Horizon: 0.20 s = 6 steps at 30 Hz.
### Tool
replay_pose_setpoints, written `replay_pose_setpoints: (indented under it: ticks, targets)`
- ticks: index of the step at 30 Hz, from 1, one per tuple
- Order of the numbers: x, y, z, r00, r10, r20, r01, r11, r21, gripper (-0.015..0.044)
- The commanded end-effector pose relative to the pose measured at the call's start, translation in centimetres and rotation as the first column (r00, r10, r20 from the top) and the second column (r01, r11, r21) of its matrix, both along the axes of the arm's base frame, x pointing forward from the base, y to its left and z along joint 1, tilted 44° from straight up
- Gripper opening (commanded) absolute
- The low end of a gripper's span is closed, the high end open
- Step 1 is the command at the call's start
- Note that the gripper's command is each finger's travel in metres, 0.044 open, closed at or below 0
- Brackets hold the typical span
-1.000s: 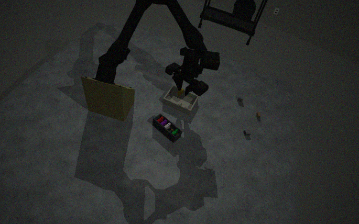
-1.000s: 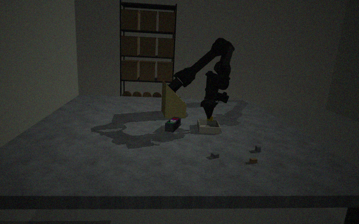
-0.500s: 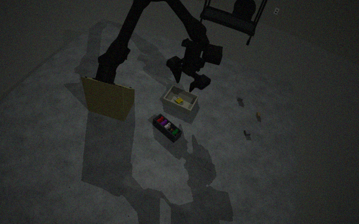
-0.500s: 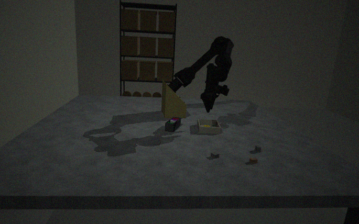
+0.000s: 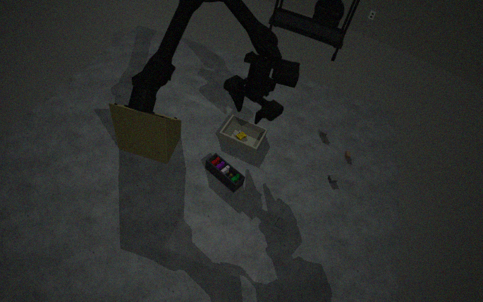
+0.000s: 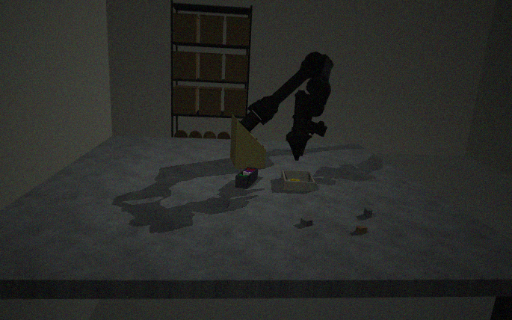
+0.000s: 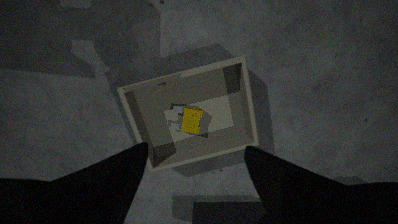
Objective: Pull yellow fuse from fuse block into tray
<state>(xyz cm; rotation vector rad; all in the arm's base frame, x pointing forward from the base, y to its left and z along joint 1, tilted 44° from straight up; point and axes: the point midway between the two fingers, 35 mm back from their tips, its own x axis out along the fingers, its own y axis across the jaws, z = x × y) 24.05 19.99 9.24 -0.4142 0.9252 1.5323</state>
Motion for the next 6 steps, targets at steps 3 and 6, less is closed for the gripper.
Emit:
replay_pose_setpoints:
  ticks: [3, 6]
  targets:
    - [-0.01, 0.00, -0.01, 1.000, 0.000, 0.000, 0.000, 1.000, 0.000, 0.0330]
    - [-0.01, 0.00, -0.01, 1.000, 0.000, 0.000, 0.000, 1.000, 0.000, 0.0330]
